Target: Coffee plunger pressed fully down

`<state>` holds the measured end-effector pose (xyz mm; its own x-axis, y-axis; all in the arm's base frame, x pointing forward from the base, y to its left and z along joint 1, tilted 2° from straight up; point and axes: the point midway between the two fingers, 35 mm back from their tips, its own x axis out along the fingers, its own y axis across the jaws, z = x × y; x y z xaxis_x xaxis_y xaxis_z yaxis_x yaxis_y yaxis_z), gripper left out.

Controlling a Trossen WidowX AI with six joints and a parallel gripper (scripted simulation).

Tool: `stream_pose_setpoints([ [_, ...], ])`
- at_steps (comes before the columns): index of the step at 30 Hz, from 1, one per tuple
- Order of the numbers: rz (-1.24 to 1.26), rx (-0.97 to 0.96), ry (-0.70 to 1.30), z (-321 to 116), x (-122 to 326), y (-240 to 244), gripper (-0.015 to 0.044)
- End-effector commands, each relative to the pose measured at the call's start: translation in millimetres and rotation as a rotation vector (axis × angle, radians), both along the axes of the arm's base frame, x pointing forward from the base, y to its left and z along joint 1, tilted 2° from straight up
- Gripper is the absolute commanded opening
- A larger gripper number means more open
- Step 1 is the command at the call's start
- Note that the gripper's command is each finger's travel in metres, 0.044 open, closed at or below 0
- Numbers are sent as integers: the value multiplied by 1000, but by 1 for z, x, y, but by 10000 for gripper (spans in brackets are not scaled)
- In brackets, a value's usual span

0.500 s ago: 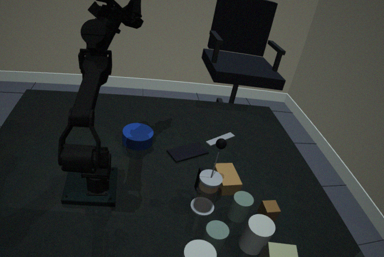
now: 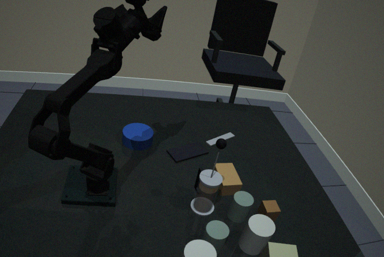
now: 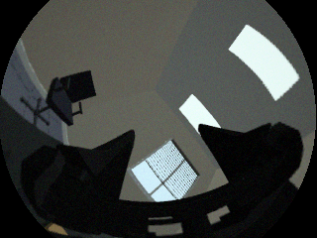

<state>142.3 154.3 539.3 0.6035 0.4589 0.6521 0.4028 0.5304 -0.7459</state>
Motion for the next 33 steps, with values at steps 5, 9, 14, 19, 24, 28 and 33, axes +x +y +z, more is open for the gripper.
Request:
stream_pose_setpoints([
  [5, -52, 7, 310, -36, 67, -14, 440],
  [9, -106, 85, 525, -64, 103, -41, 440],
  [14, -185, 295, 837, -106, 137, -89, 440],
  [19, -295, 631, 1113, -150, 148, -148, 440],
  [24, -419, 1088, 1306, -191, 134, -207, 440],
  [28, -454, 1245, 1341, -203, 128, -222, 440],
  [33, -454, 1245, 1341, -230, 129, -221, 440],
])
